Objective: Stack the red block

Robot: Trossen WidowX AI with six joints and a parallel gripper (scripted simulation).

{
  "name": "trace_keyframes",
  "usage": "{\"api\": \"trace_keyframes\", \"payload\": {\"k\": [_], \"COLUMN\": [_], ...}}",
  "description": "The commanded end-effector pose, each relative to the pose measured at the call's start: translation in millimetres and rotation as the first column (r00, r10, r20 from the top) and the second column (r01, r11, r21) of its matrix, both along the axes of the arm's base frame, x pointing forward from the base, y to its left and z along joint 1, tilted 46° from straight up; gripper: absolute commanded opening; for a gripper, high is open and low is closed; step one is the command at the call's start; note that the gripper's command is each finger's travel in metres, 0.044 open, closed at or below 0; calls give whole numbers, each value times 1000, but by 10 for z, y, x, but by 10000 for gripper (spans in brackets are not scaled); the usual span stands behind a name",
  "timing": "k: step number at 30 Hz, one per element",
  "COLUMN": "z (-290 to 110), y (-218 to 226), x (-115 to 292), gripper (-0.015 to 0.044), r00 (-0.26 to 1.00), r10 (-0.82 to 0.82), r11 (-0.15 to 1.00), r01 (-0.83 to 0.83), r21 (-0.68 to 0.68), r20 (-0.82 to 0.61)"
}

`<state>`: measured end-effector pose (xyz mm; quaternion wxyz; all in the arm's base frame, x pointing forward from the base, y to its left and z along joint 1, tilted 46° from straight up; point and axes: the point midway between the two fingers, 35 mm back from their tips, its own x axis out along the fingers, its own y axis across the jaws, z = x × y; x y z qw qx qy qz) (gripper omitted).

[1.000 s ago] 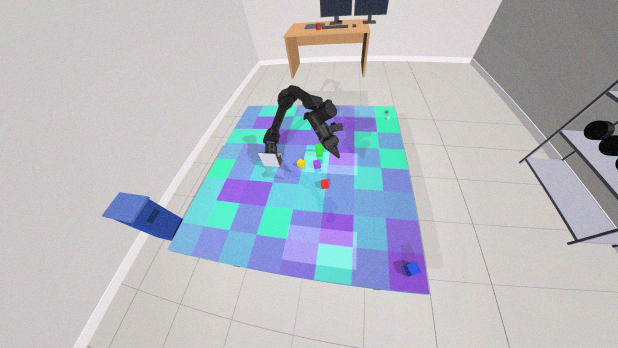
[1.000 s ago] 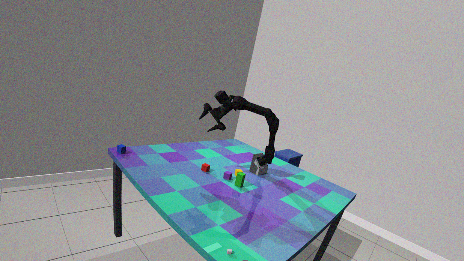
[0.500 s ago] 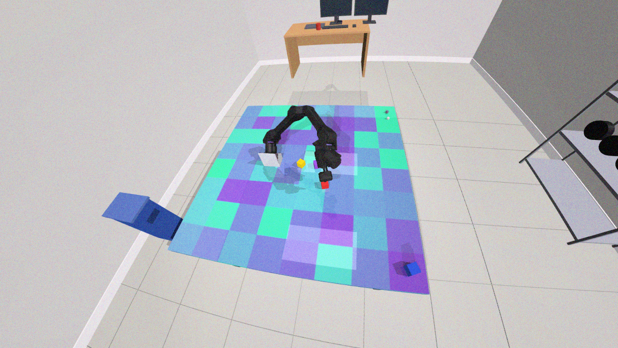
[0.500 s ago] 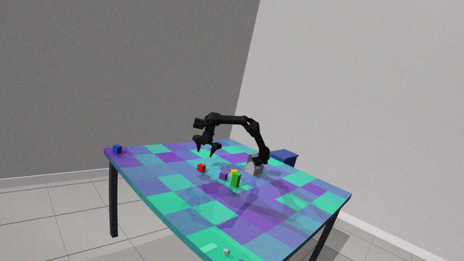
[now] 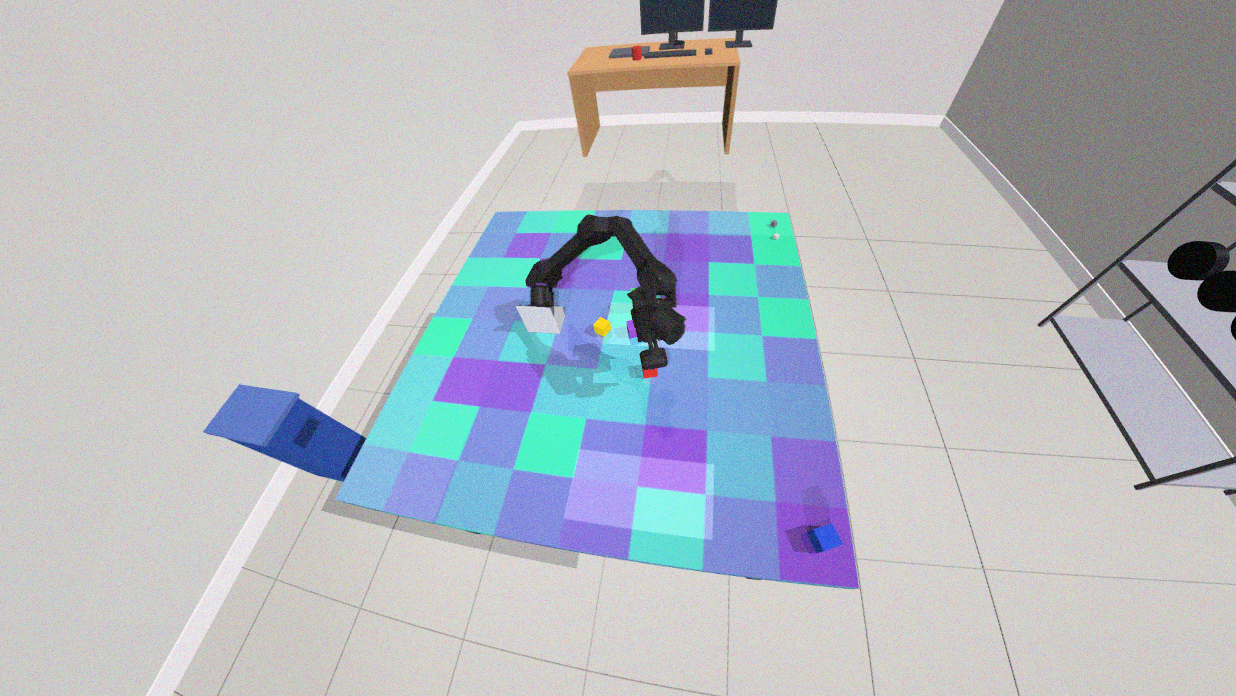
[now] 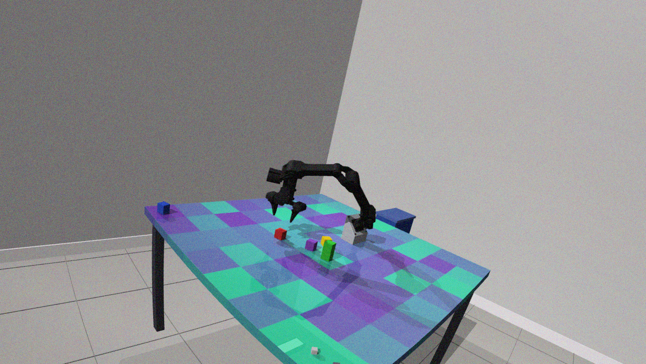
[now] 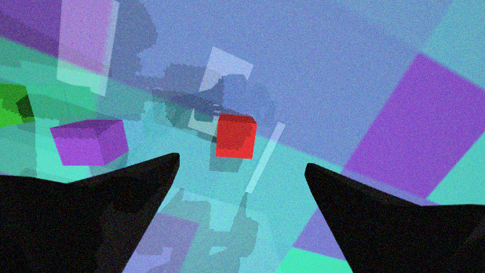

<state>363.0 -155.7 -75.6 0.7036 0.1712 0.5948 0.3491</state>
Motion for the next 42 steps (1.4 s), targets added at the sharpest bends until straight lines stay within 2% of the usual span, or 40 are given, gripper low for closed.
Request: {"api": "trace_keyframes", "payload": {"k": [1,42], "z": [-176,-577], "y": [231,644], "x": [-12,9], "gripper": [440,440], "r00": [1000,1000], "r10": [7,7], "r11": [1000,1000], "r01": [-7,-7], "r21": [12,16], "r20": [-13,-12]}}
